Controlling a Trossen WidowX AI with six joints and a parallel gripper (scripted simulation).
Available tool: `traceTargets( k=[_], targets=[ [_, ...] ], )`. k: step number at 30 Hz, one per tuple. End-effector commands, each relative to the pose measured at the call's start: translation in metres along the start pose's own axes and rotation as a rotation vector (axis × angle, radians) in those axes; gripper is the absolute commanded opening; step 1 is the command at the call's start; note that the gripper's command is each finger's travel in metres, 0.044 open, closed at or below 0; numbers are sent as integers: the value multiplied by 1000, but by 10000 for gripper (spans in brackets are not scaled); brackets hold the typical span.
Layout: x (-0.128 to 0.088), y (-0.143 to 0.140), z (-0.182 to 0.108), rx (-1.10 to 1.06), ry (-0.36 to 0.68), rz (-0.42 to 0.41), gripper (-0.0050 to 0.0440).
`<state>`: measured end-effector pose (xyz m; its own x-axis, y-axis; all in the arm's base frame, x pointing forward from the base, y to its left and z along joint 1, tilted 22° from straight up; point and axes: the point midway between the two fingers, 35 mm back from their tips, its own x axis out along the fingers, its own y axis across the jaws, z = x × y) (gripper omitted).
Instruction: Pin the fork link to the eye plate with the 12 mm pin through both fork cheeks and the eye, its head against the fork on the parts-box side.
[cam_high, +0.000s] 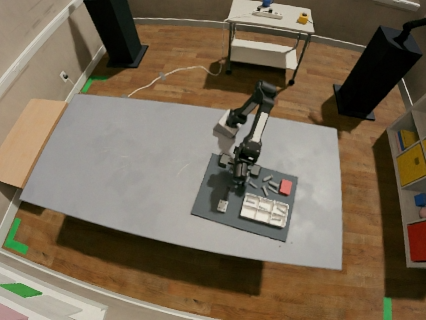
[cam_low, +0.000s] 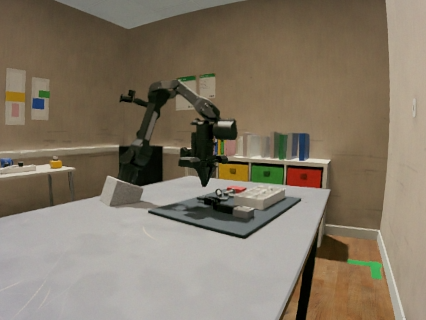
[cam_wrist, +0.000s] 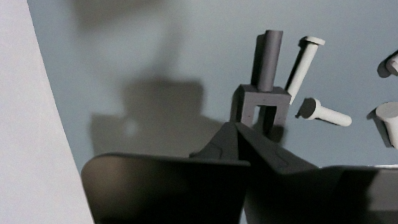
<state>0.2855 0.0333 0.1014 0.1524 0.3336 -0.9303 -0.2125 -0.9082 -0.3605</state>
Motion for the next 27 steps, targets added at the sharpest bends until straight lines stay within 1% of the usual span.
traceTargets(
  k=[1, 12, 17, 22, 27],
  targets=[
    [-12, -5, -6, -14, 41, -12, -50],
    [-12, -5, -6, -10, 41, -12, -50],
    [-8, -7, -6, 44, 32, -10, -50],
    [-4, -13, -8, 218, 26, -6, -50],
    [-2, -25, -10, 511, 25, -9, -50]
  ],
)
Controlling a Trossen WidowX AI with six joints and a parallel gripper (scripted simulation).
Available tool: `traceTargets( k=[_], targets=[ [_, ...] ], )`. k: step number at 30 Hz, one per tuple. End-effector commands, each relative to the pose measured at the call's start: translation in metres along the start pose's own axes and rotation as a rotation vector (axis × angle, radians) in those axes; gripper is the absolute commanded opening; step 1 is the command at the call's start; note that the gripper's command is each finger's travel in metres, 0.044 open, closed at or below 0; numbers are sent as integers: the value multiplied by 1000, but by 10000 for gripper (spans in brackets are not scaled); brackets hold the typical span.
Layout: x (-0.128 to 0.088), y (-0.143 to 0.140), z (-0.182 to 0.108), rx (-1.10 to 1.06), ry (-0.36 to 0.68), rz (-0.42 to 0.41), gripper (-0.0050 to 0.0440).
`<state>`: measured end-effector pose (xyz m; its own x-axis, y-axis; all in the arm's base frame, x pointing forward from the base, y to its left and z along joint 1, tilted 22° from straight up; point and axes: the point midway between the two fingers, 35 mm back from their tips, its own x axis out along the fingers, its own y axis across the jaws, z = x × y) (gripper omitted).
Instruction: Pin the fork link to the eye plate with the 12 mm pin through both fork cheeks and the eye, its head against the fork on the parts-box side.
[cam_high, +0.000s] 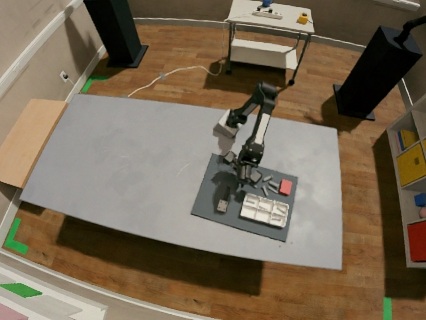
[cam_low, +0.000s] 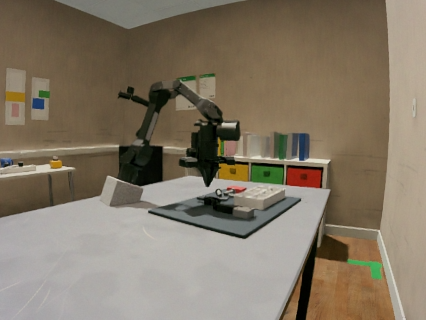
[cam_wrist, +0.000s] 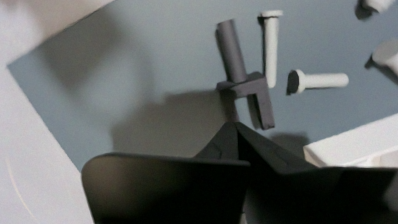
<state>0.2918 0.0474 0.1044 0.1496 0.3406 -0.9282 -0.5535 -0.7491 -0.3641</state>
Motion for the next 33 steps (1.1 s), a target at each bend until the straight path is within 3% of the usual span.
traceTargets(
  k=[1, 2, 17, 26, 33],
  targets=[
    [-4, -12, -4, 132, 29, -10, -50],
    [-4, -12, -4, 132, 29, -10, -50],
    [7, -56, 11, 1192, 17, -29, -50],
    [9, -67, 15, 1432, 11, -33, -50],
    [9, -68, 16, 1470, 10, -36, -50]
  ],
)
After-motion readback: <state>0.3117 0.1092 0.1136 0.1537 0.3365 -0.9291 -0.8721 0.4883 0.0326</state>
